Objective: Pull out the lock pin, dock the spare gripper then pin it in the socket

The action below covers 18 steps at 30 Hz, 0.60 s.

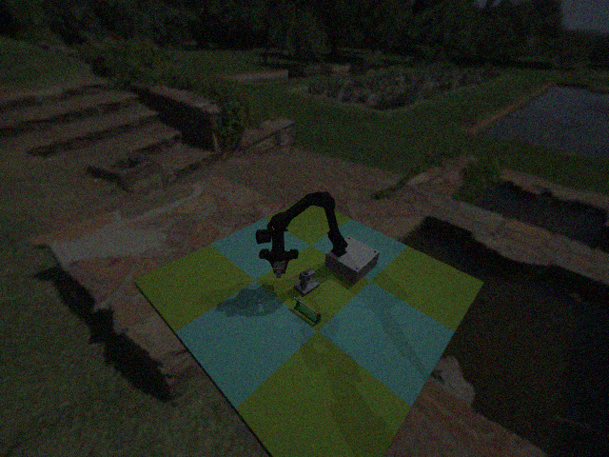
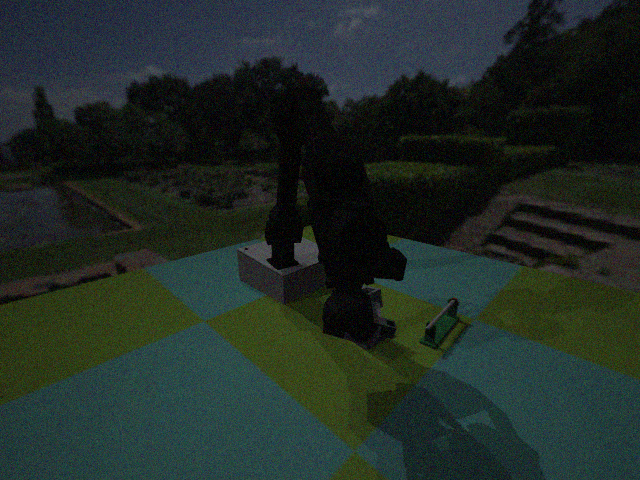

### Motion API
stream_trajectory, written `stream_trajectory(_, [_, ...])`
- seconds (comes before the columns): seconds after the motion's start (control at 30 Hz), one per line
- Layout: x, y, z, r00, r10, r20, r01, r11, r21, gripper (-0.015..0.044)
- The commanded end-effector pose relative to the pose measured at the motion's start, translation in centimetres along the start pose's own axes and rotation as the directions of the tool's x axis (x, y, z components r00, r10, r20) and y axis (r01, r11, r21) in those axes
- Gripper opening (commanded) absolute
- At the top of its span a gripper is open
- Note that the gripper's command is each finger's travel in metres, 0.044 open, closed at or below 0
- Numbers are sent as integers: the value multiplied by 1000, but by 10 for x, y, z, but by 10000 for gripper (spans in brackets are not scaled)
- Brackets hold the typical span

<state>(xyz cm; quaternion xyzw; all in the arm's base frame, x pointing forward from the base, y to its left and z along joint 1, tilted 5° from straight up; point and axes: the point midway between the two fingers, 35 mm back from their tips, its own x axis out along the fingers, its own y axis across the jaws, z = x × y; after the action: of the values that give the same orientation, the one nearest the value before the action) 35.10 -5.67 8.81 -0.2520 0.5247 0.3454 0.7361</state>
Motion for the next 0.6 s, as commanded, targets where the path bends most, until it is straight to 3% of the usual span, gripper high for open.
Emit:
stream_trajectory(0.0, [0, 9, 2, 999, 4, -48, -4, 1000, -3, 0])
stream_trajectory(0.57, [4, 49, -1, 955, 10, -296, -24, 999, -44, 0])
